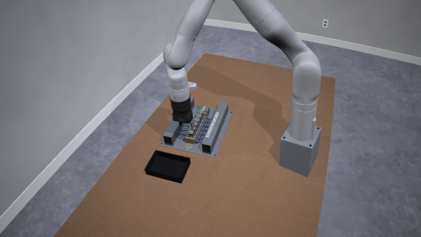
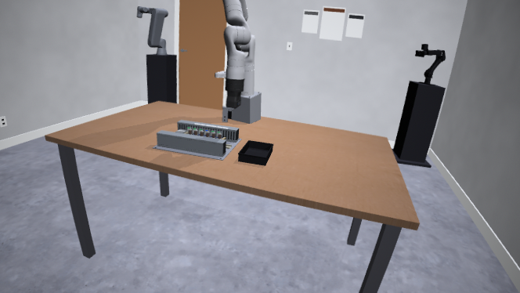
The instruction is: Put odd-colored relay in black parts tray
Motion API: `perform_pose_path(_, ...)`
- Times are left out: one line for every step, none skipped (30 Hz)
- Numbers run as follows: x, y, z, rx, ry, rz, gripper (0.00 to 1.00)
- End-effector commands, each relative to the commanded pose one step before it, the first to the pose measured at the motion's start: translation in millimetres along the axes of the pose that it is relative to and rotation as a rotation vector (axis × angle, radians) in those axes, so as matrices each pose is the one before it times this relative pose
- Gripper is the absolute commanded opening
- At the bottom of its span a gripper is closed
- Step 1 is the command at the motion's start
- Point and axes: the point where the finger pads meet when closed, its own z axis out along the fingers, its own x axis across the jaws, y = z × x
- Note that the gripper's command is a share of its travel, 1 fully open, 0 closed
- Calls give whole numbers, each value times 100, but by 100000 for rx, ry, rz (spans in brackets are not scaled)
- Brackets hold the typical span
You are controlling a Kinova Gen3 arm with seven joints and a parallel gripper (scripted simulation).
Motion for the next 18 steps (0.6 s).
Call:
perform_pose_path(-66,-22,-75,-27,-190,4,98)
perform_pose_path(-1,-78,0,0,0,0,98)
perform_pose_path(-1,-139,0,0,0,0,98)
perform_pose_path(-1,-209,0,0,0,0,98)
perform_pose_path(1,-284,0,0,0,0,98)
perform_pose_path(0,-357,0,0,0,0,98)
perform_pose_path(-1,-426,0,0,0,0,98)
perform_pose_path(1,-487,0,0,0,0,98)
perform_pose_path(-1,-538,0,0,0,0,98)
perform_pose_path(0,-577,0,0,0,0,98)
perform_pose_path(1,-603,0,0,0,0,98)
perform_pose_path(-2,-613,0,0,1,0,98)
perform_pose_path(1,-611,0,0,0,0,98)
perform_pose_path(0,-594,0,0,0,0,98)
perform_pose_path(-1,-564,0,0,0,0,98)
perform_pose_path(0,0,0,0,0,0,98)
perform_pose_path(0,0,0,0,0,0,98)
perform_pose_path(2,-522,0,0,-1,0,98)
